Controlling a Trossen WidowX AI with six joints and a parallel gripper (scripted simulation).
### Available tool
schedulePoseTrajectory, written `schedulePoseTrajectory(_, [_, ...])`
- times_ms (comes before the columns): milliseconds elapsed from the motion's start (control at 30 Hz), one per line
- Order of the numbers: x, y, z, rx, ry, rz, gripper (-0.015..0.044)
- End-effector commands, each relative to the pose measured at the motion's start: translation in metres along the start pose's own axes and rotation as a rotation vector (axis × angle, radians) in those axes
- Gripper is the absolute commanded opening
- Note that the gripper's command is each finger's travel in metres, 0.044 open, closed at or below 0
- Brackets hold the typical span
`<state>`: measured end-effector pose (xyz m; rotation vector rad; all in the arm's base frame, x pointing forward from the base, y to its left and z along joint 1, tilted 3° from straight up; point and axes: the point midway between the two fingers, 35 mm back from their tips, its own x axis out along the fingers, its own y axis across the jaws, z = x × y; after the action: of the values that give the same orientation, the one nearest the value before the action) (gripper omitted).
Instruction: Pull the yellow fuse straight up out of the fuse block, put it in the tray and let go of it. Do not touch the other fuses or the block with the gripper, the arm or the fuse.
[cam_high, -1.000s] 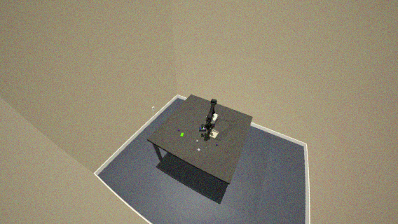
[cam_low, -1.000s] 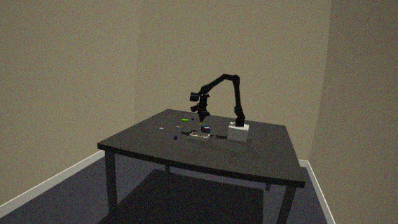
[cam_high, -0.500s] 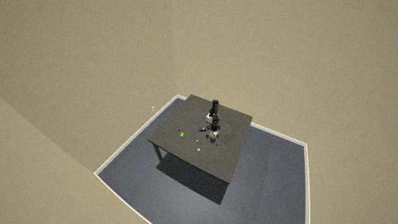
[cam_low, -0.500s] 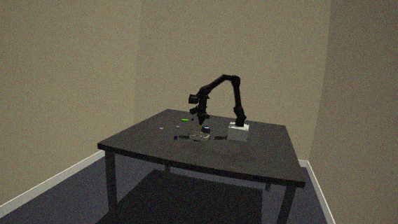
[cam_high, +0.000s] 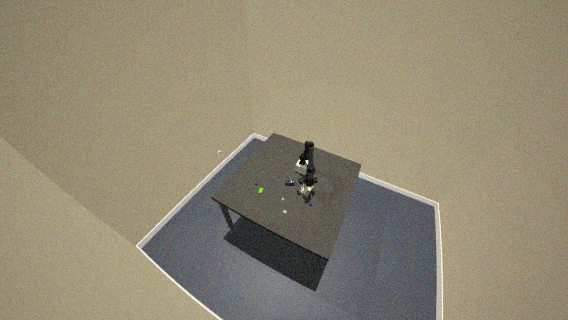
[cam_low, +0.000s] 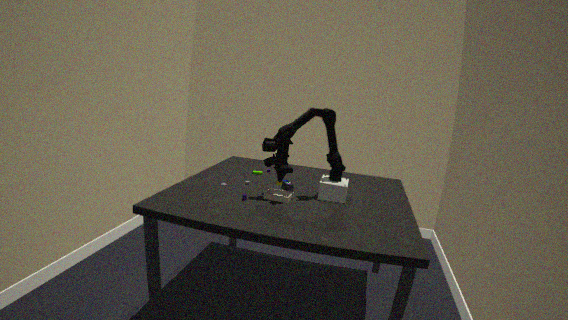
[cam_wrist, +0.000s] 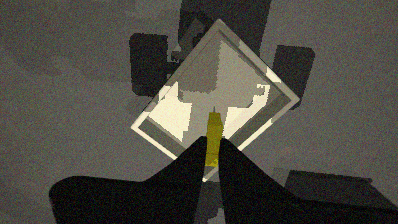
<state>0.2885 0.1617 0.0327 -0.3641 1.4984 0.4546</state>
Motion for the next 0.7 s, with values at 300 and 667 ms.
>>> schedulePoseTrajectory(300, [0.025,0.001,-0.003,0.007,0.013,0.003,0.0000])
schedulePoseTrajectory(667, [0.034,0.001,-0.003,0.007,0.013,0.003,0.0000])
